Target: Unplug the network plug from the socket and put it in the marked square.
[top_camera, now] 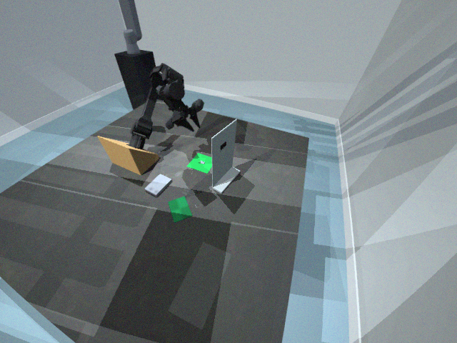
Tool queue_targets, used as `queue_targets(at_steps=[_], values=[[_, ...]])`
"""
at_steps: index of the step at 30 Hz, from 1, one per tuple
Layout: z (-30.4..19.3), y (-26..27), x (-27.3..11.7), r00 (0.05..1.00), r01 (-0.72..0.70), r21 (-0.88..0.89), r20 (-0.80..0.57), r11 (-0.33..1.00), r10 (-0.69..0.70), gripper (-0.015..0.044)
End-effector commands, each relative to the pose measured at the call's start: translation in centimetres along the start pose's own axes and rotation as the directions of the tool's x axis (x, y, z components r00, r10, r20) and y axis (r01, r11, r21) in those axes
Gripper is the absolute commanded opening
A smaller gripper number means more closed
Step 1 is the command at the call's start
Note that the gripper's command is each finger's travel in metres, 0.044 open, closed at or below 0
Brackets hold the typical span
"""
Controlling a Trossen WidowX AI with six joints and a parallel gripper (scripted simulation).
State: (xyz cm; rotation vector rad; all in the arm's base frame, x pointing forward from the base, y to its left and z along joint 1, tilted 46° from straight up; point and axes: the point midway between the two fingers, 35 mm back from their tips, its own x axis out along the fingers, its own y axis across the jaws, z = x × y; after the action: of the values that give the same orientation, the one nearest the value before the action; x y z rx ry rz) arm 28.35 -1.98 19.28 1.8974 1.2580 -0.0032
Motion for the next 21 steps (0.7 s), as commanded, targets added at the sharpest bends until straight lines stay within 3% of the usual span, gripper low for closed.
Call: queue_targets(at_steps=[1,4,15,21], values=[[-0.26,0.65,-1.03,1.0,-0.008,0.0,-0.008,1.0,0.008,0.0156],[-0.35,0.86,-1.39,1.0,-0.011,0.001,-0.01,1.0,0.011,0.0156],[-0.35,0.86,-1.39,1.0,-0.011,0.001,-0.01,1.0,0.011,0.044],[-0.35,0.86,-1.39,1.0,-0.011,0.001,-0.01,1.0,0.011,0.044]])
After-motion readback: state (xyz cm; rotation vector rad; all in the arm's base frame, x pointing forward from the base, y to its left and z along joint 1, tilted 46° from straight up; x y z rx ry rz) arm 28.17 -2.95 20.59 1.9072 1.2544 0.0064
